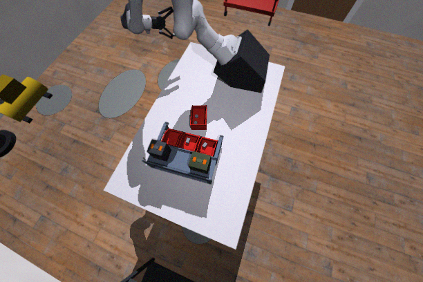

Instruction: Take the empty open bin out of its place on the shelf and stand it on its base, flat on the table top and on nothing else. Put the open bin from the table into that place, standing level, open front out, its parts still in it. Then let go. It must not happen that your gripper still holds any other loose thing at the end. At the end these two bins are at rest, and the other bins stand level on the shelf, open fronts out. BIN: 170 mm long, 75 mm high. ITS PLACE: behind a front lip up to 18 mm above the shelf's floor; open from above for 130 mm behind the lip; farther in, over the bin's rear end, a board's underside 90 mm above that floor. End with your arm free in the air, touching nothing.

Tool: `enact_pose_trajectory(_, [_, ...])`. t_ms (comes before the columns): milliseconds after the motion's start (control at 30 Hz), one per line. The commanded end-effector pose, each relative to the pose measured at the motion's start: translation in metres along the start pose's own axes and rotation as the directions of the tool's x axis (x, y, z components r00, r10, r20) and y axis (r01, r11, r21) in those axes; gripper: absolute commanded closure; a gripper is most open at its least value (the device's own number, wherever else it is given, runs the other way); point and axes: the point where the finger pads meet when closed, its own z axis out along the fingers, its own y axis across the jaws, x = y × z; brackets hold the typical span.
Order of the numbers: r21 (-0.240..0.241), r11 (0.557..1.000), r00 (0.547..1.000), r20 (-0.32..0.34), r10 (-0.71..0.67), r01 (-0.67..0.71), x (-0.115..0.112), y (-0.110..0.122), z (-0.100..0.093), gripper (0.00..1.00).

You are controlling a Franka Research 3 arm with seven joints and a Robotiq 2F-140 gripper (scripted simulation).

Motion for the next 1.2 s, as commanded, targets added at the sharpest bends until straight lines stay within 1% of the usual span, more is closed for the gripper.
enact_pose_trajectory(0, [0.000, 1.000, 1.000, 0.000, 0.000, 0.000, 0.000, 0.000, 0.000, 0.00])
enact_pose_trajectory(767, [0.002, 1.000, 1.000, -0.002, 0.001, -0.001, 0.000, -0.001, -0.001, 0.00])
enact_pose_trajectory(1167, [0.025, 1.000, 1.000, -0.022, 0.013, -0.013, -0.002, -0.012, -0.009, 0.00])
